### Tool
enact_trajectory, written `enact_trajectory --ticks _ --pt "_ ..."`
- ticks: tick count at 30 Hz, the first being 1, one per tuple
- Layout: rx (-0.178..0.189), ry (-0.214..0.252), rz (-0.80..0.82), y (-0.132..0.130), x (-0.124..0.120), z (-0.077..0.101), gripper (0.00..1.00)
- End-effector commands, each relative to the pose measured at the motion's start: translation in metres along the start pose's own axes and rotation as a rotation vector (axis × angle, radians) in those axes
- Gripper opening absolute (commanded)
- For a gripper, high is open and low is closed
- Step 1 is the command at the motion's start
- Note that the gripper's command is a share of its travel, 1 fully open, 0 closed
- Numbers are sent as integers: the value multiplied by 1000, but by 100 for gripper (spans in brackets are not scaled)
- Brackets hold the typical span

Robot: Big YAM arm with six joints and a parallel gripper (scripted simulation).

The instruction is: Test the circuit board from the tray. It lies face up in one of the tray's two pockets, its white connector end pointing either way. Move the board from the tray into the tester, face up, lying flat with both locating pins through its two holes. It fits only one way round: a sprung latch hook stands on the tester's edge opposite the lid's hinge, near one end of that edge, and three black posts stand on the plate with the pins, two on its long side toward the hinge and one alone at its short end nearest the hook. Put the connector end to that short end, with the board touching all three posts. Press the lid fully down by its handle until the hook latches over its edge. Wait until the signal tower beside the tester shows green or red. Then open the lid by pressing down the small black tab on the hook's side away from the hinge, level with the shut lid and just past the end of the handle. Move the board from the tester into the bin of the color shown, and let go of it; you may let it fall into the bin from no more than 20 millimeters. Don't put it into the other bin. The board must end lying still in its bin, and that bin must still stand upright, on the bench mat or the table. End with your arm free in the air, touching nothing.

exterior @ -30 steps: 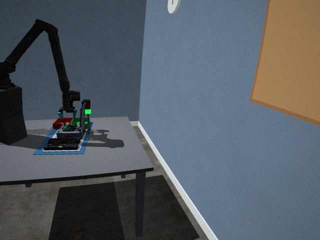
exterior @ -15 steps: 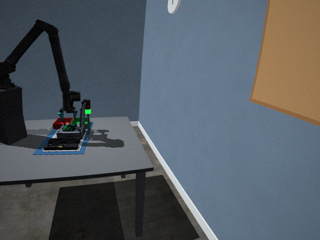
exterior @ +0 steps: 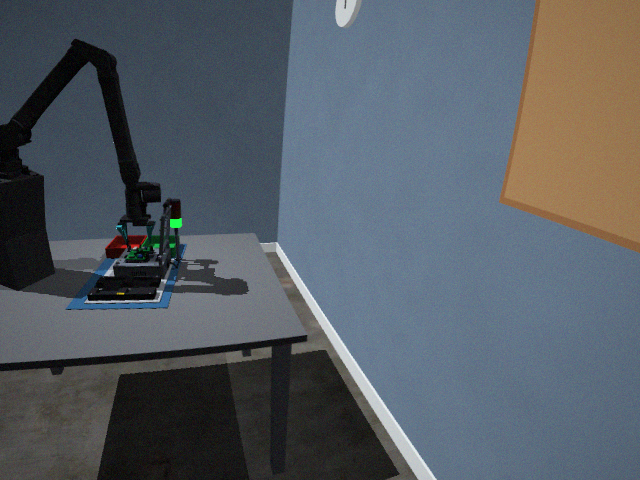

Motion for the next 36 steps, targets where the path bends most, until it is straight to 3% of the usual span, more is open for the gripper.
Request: enact_trajectory --ticks 1,5,19,22,36 --pt "-11 -2 -5 -6 -4 -9 92" --pt "-2 -2 -3 -3 -3 -13 92" --pt "-7 -3 -1 -1 -3 -51 92" --pt "7 -2 -4 2 -4 -53 92" --pt "7 -2 -1 5 -3 -54 92"
Point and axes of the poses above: the point where the finger pads meet when closed, its own z axis back along the fingers, its own y axis across the jaws, x = y × z, the point moved 5 cm from there along z, back along the fingers, and after that the axes turned 5 degrees about z, right-handed, at the moved point
